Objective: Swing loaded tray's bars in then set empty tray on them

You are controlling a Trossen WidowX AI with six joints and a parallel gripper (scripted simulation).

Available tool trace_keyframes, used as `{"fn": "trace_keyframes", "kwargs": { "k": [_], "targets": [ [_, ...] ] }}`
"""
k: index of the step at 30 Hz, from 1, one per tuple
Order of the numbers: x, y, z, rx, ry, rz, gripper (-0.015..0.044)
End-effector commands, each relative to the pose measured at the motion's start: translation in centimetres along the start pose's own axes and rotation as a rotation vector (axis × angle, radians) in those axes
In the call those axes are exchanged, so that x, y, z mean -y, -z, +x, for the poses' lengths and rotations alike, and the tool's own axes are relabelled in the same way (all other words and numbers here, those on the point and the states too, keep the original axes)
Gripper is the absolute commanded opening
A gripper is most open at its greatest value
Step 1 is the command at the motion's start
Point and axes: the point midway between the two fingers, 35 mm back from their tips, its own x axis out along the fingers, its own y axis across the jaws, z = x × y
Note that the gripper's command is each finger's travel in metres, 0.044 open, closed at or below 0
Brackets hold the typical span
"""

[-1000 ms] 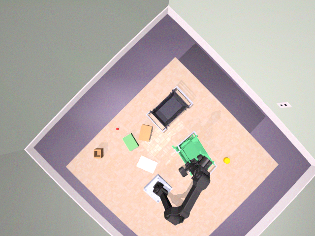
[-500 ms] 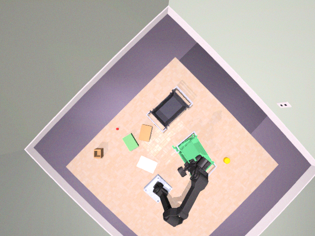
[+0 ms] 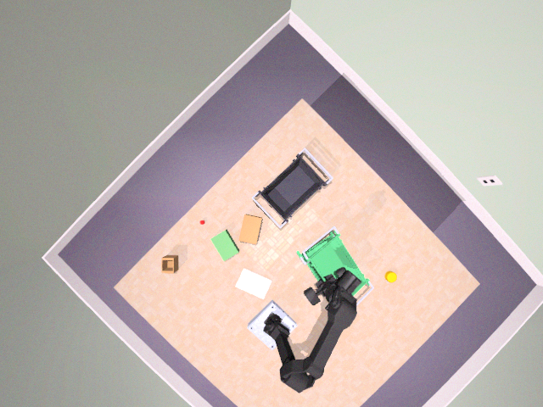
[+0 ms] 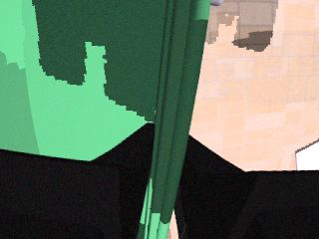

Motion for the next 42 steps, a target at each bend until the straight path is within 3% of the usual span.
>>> {"fn": "trace_keyframes", "kwargs": {
  "k": [1, 42],
  "targets": [
    [0.50, 0.00, 0.67, 0.000, 0.024, 0.003, 0.0000],
    [0.84, 0.00, 1.40, 0.000, 0.024, 0.003, 0.0000]
  ]
}}
